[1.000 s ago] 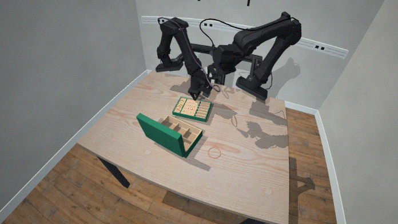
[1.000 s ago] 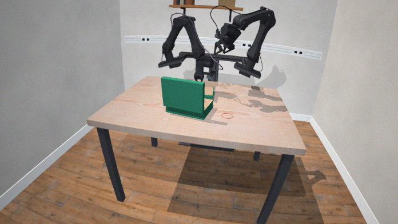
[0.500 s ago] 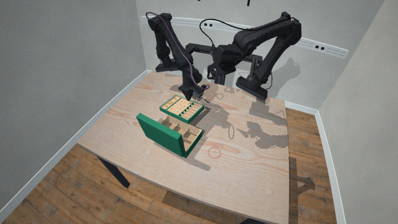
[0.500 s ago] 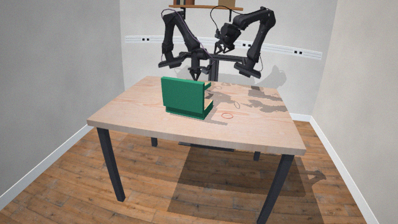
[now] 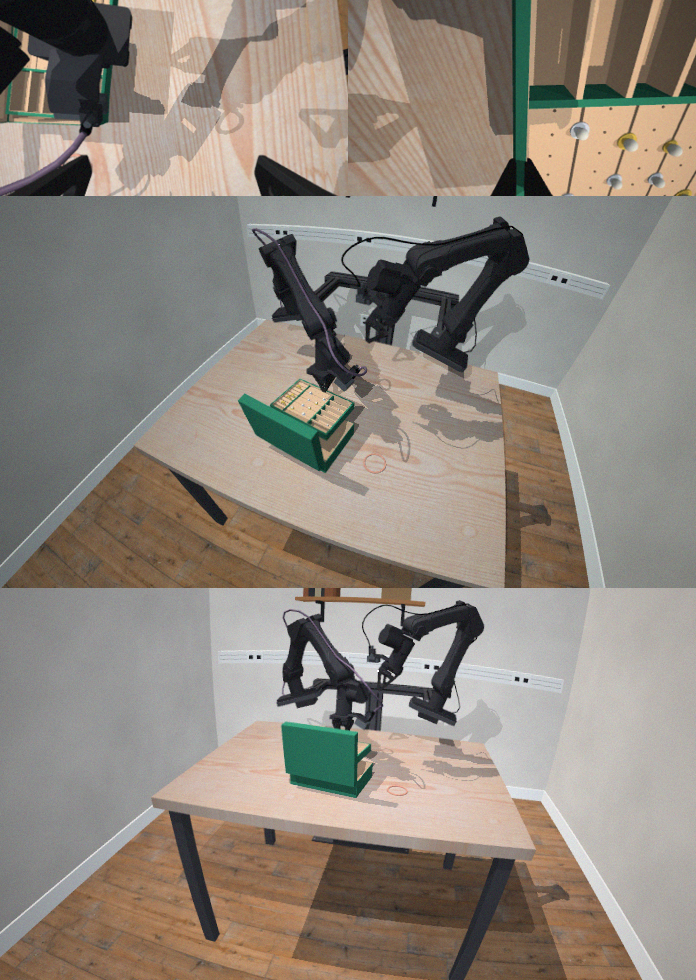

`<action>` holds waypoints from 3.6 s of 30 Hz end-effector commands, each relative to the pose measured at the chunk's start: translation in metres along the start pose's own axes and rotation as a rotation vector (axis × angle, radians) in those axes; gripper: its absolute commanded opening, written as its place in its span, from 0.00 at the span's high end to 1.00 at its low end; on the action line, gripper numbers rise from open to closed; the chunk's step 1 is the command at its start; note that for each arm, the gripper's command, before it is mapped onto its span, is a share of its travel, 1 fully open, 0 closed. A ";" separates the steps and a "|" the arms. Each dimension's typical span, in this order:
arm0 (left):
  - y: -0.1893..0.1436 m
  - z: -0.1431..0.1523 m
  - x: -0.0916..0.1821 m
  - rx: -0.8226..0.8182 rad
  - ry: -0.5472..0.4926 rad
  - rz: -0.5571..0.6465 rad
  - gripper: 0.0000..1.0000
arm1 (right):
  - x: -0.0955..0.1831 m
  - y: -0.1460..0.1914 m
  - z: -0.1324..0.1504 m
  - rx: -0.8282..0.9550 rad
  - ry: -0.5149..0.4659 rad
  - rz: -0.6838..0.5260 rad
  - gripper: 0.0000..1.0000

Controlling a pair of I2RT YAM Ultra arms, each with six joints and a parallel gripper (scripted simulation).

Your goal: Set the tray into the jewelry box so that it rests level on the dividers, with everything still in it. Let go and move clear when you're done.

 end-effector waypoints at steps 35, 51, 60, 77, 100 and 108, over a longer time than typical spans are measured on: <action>-0.070 -0.020 -0.002 0.864 -0.390 -0.661 0.00 | -0.006 -0.048 -0.017 0.028 0.007 0.025 1.00; -0.070 -0.020 -0.002 0.864 -0.390 -0.661 0.00 | -0.003 -0.051 -0.020 0.032 0.008 0.012 1.00; -0.068 -0.021 -0.002 0.874 -0.400 -0.660 0.00 | -0.016 -0.048 -0.016 0.034 0.003 0.028 1.00; -0.068 -0.021 -0.002 0.874 -0.400 -0.660 0.00 | -0.040 -0.045 -0.013 0.037 0.017 0.023 1.00; -0.068 -0.021 -0.002 0.874 -0.400 -0.660 0.00 | -0.063 -0.048 -0.016 0.031 0.014 0.014 1.00; -0.068 -0.021 -0.002 0.874 -0.400 -0.660 0.00 | -0.054 -0.044 -0.015 0.021 0.015 0.009 1.00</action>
Point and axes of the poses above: on each arm, the point where the finger pads meet when closed, its own x axis back along the fingers, its own y axis across the jaws, z = x × y, the point moved 7 cm from there along x, back along the fingers
